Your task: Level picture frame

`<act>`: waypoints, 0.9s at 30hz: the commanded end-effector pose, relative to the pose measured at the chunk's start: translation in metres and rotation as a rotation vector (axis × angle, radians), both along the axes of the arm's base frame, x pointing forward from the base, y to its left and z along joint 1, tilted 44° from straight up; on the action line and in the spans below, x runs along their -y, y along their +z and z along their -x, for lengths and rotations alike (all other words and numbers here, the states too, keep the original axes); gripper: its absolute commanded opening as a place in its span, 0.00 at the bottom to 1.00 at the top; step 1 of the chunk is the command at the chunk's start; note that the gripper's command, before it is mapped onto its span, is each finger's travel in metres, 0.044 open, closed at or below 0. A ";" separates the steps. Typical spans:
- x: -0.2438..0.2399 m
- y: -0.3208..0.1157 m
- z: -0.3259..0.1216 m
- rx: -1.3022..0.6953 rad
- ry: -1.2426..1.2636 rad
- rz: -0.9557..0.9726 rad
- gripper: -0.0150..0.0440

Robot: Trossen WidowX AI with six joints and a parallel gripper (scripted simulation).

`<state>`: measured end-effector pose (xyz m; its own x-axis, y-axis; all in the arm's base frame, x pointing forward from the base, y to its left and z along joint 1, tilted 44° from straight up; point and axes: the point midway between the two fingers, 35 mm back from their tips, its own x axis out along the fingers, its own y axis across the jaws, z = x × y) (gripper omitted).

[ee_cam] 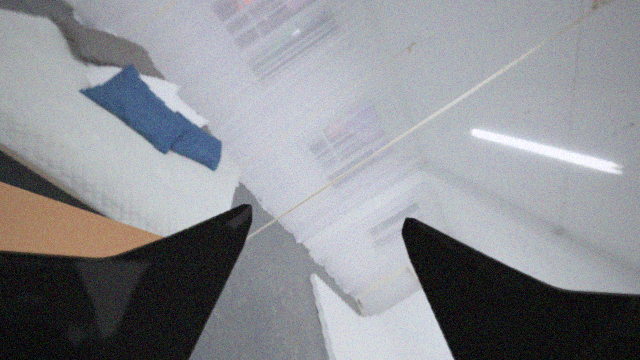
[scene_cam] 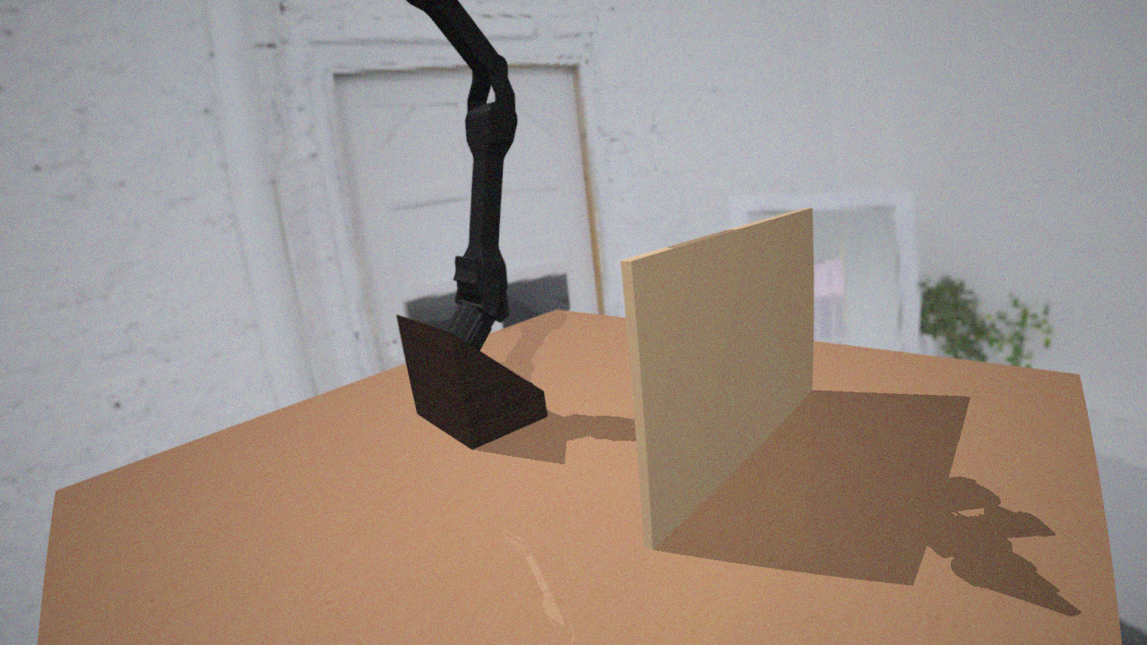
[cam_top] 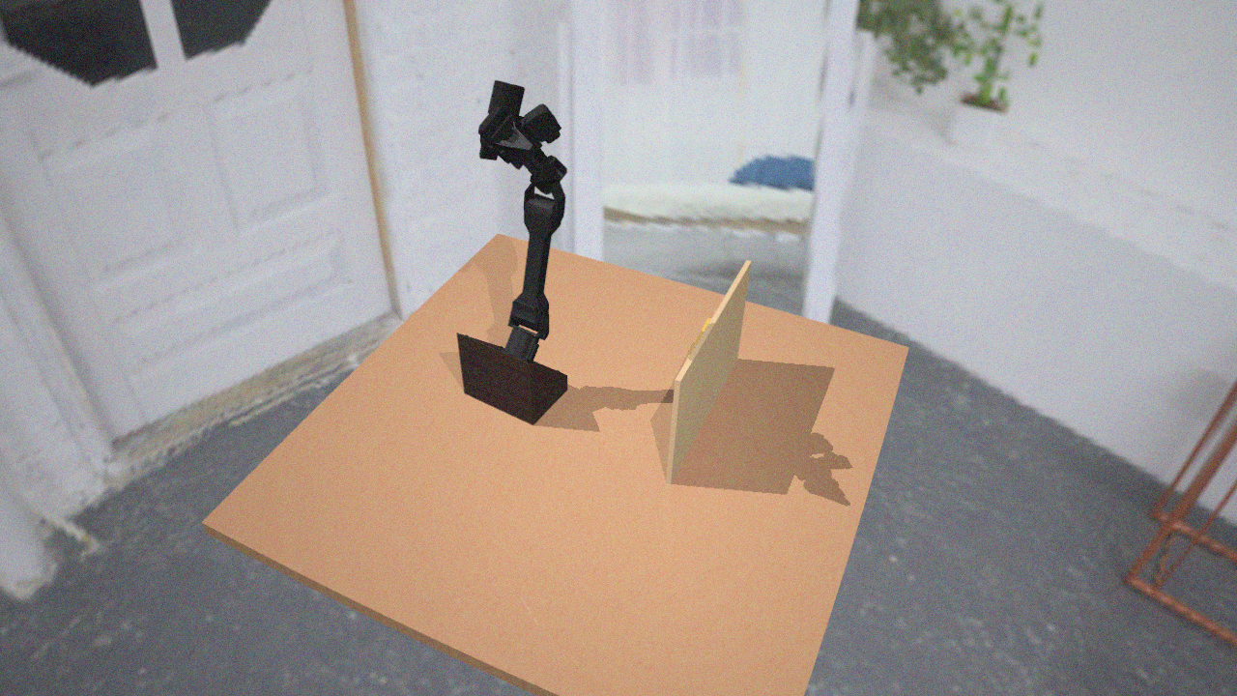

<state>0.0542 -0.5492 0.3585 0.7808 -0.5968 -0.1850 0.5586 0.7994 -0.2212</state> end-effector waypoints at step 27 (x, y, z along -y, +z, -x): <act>-0.296 0.023 -0.182 0.794 0.018 -1.228 0.69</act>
<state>0.2293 -0.3111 0.3923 0.9045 -0.4090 -0.1209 0.3198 0.4628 0.8267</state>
